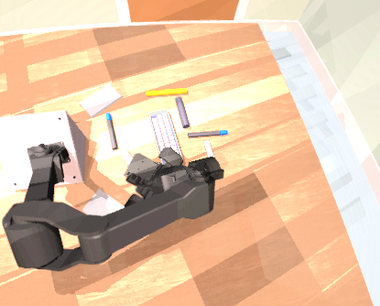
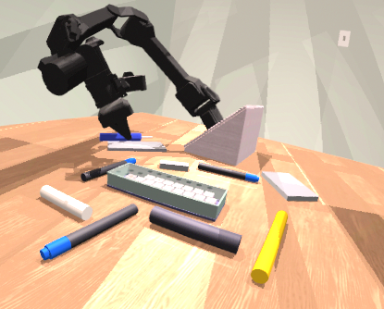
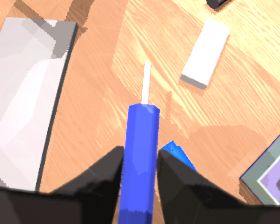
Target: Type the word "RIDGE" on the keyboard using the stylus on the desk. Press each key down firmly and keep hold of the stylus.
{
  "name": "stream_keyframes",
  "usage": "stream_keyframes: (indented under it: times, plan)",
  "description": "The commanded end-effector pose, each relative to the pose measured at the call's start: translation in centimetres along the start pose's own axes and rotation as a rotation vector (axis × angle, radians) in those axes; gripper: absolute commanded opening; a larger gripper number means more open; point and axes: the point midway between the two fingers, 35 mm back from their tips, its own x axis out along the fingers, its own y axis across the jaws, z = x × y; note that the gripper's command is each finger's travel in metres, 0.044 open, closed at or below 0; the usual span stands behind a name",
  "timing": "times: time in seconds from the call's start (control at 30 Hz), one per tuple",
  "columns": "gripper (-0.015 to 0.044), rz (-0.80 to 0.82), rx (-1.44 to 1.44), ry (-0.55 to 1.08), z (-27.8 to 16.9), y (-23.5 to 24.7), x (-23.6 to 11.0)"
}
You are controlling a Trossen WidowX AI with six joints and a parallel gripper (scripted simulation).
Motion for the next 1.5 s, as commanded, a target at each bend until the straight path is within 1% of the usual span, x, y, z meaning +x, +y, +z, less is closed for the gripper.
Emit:
stream_keyframes:
  times: [0.0, 0.77, 1.47]
  plan:
    - [0.0000, -0.017, 0.121, -0.018, 0.2, -0.8, -0.2]
    - [0.0000, -0.041, 0.874, -0.159, 1.3, -4.9, -1.1]
    - [0.0000, 0.044, 1.555, -0.309, 2.7, -8.7, -1.9]
